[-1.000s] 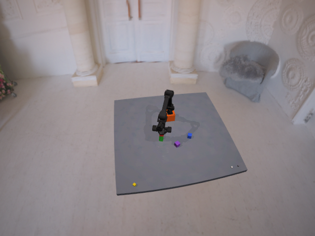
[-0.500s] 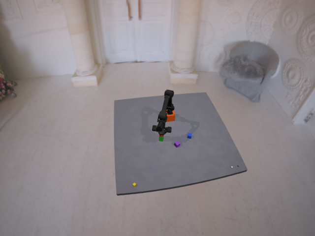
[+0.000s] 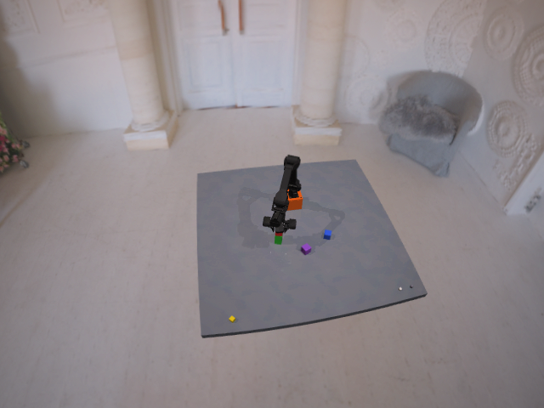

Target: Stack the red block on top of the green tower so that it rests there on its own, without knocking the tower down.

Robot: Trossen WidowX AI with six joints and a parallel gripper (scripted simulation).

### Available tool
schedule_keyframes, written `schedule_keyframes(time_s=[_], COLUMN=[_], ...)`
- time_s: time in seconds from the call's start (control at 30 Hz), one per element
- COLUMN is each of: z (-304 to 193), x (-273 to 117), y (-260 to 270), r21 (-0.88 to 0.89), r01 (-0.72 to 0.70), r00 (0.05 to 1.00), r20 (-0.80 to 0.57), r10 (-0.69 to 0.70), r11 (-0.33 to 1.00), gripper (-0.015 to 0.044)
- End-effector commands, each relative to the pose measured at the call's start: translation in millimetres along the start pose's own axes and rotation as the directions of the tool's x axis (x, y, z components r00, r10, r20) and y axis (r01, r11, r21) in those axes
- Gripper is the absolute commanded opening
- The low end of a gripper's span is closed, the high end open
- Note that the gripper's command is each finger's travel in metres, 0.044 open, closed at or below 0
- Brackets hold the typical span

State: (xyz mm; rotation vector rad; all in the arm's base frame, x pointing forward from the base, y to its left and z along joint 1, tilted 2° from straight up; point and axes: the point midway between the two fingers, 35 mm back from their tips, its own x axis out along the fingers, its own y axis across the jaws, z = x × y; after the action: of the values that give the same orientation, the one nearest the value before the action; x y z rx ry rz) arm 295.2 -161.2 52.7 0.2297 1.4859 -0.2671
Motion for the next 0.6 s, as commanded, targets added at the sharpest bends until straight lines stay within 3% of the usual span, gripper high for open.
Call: schedule_keyframes(time_s=[0.0, 0.07, 0.57], z=[0.2, 0.2, 0.2], x=[0.4, 0.4, 0.4], y=[-0.1, -0.1, -0.1], r21=[0.0, 0.0, 0.0], r01=[0.001, 0.001, 0.001], r00=[1.0, 1.0, 1.0], r20=[0.001, 0.001, 0.001], r10=[-0.001, -0.001, -0.001], r11=[1.0, 1.0, 1.0], gripper=[0.0394, 0.044, 0.044])
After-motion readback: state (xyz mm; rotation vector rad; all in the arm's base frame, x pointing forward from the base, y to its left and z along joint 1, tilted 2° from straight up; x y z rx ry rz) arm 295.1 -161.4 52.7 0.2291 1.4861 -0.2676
